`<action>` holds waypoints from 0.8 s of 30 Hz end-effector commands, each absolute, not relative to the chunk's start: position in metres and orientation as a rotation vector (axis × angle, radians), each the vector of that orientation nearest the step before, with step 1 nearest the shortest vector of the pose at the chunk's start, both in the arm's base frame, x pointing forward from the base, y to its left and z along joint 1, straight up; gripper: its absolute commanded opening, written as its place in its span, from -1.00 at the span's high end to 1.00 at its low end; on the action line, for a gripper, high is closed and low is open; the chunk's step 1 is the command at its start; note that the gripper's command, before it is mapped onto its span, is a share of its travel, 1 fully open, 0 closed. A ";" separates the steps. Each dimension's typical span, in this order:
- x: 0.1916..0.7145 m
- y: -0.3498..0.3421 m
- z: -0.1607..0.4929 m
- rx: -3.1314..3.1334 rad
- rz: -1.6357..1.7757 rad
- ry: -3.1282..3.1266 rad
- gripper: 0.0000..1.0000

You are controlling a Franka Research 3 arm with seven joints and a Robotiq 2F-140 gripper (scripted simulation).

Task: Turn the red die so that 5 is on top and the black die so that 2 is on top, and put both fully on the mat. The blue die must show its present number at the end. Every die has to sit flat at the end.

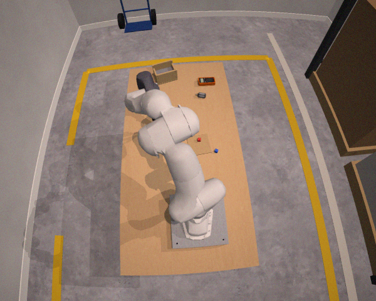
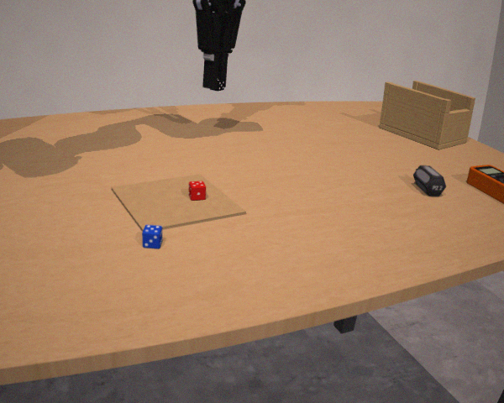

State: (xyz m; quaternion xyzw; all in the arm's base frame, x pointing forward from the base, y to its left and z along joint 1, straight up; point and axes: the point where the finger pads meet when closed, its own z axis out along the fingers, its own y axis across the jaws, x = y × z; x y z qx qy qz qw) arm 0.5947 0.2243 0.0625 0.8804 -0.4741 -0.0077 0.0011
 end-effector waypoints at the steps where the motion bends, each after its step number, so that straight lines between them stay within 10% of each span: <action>1: 0.596 0.226 0.062 2.621 -0.015 -1.721 0.63; 24: 0.598 0.228 0.062 2.239 -0.009 -2.195 0.63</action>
